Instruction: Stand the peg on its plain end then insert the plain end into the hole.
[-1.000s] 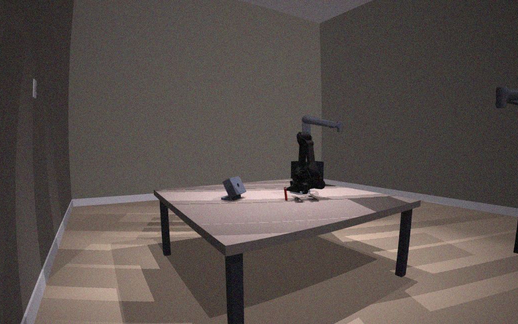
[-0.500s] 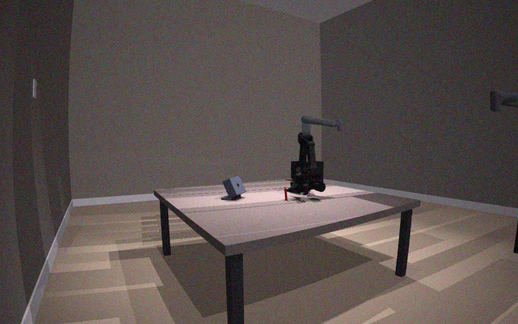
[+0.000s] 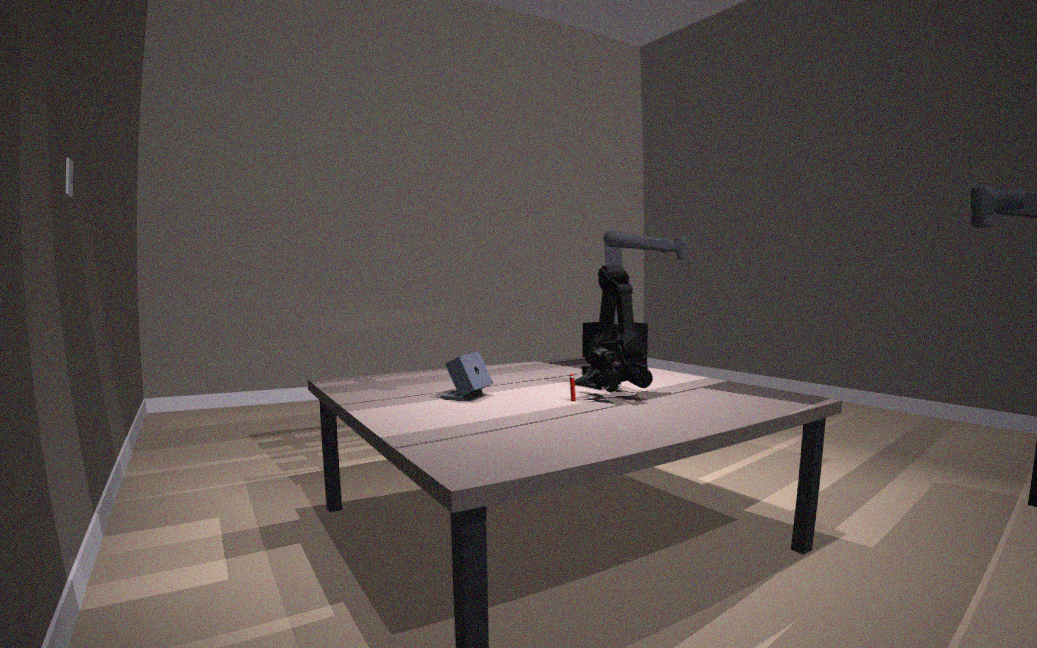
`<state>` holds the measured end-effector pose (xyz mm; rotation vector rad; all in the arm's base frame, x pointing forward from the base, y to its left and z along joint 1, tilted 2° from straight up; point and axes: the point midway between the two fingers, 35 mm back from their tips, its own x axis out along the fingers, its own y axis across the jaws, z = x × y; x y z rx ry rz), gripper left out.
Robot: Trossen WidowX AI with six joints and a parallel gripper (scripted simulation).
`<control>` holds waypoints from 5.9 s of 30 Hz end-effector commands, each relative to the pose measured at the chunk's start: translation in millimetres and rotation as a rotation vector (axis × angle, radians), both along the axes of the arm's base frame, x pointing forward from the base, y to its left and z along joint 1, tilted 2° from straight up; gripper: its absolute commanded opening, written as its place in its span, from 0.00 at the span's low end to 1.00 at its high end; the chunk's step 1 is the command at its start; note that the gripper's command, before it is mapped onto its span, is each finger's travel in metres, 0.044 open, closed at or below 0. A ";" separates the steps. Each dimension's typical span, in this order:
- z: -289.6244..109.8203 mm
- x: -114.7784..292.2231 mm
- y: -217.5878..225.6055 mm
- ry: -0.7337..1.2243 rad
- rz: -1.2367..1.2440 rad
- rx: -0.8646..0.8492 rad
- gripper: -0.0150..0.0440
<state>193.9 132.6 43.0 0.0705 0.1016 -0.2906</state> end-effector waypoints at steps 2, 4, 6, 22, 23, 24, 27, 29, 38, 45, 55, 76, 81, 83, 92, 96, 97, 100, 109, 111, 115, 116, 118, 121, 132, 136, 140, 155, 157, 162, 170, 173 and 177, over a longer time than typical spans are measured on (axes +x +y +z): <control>-2.4 -0.4 0.6 0.000 0.000 0.000 0.34; -3.2 -0.5 0.7 0.000 0.000 0.001 0.34; -3.9 -0.6 0.9 -0.001 0.000 0.002 0.34; -6.5 -0.8 1.5 -0.002 -0.001 0.007 0.43; -6.5 -0.8 1.5 -0.002 -0.001 0.007 0.47; -6.5 -0.8 1.5 -0.002 -0.001 0.007 0.47; -6.5 -0.8 1.5 -0.002 -0.001 0.007 0.47; -6.5 -0.8 1.5 -0.002 -0.001 0.007 0.47; -6.5 -0.8 1.5 -0.002 -0.001 0.007 0.47; -6.5 -0.8 1.5 -0.002 -0.001 0.007 0.47; -6.5 -0.8 1.5 -0.002 -0.001 0.007 0.83; 111.3 -1.0 13.5 -0.002 -0.001 0.009 1.00; 145.7 -4.3 4.1 -0.002 -0.001 0.009 1.00; 154.4 -5.4 0.8 -0.002 -0.001 0.009 1.00; 152.9 -4.3 -0.7 0.016 -0.014 0.003 1.00; 144.1 0.7 -8.7 0.124 -0.083 -0.023 1.00; 141.9 1.7 -10.6 0.153 -0.100 -0.028 1.00; 135.2 4.4 -16.0 0.240 -0.145 -0.042 1.00; 115.4 9.1 -28.5 0.526 -0.245 -0.049 1.00; 111.5 9.5 -30.1 0.591 -0.258 -0.043 1.00; 104.2 10.3 -32.2 0.722 -0.272 -0.024 1.00; 102.6 10.4 -32.4 0.754 -0.273 -0.017 1.00; 99.6 10.8 -32.6 0.818 -0.271 -0.002 1.00; 95.9 11.5 -31.9 0.912 -0.261 0.025 1.00; 91.2 18.5 -22.0 1.219 -0.125 0.175 1.00; 93.8 23.6 -16.7 1.300 -0.041 0.244 1.00; 99.0 30.4 -11.2 1.359 0.059 0.317 1.00; 95.3 33.6 -9.3 1.362 0.048 0.389 1.00; 90.4 33.8 -9.2 1.353 0.008 0.425 1.00; 81.8 34.1 -9.3 1.334 -0.062 0.487 1.00; 76.3 34.9 -8.9 1.334 -0.062 0.487 1.00; 71.3 35.6 -8.7 1.334 -0.062 0.487 1.00; 64.8 36.3 -8.4 1.334 -0.063 0.488 1.00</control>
